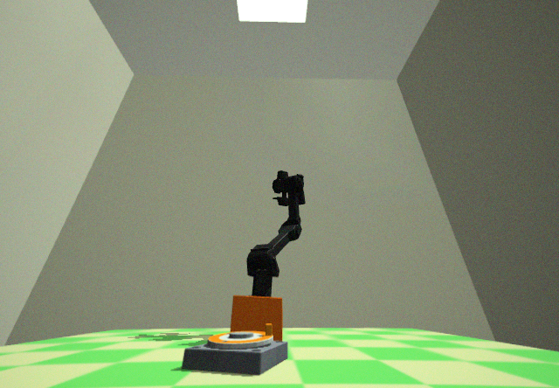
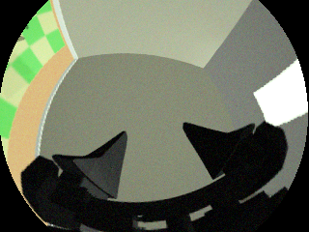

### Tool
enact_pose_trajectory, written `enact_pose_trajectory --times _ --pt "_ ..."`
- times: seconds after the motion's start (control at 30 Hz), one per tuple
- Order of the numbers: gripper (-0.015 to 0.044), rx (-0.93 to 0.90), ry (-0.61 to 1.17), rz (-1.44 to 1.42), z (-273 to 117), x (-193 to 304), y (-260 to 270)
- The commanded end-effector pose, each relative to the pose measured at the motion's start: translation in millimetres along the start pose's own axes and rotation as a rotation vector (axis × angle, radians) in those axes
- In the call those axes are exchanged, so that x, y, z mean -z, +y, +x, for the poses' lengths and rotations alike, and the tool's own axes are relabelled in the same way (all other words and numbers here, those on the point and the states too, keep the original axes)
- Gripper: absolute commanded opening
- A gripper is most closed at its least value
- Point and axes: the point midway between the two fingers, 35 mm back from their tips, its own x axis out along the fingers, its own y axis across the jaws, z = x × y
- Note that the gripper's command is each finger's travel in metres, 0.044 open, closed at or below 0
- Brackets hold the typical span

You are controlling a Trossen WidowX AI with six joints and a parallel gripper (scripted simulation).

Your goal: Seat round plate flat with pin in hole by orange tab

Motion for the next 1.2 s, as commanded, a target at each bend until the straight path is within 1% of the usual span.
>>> enact_pose_trajectory --times 0.0,0.03,0.1,0.3,0.33,0.47,0.53,0.57,0.77,0.8,0.87,0.97,1.07,1.17 --pt "0.0374 0.009 0.012 -0.017 -1.3 -1.8 -5.5" --pt "0.0347 0.039 0.047 -0.069 -5.4 -8.0 -22.4" --pt "0.0295 0.133 0.087 -0.293 -14.1 -37.4 -67.7" --pt "0.0137 0.252 0.132 -0.526 -25.0 -77.2 -114.3" --pt "0.0111 0.312 0.156 -0.629 -33.0 -96.8 -134.7" --pt "0.0006 0.459 0.214 -0.867 -58.6 -145.8 -177.9" --pt "0.0000 0.520 0.236 -0.951 -70.1 -165.7 -192.1" --pt "0.0000 0.582 0.255 -1.019 -81.3 -184.5 -204.1" --pt "0.0000 0.838 0.355 -1.280 -137.7 -261.3 -241.5" --pt "0.0000 0.853 0.370 -1.306 -141.8 -266.2 -243.3" --pt "0.0000 0.950 0.458 -1.454 -168.3 -297.7 -252.0" --pt "0.0000 1.074 0.536 -1.573 -200.5 -335.3 -257.6" --pt "0.0000 1.187 0.604 -1.662 -229.7 -367.7 -258.3" --pt "0.0000 1.342 0.700 -1.762 -269.4 -409.1 -253.1"
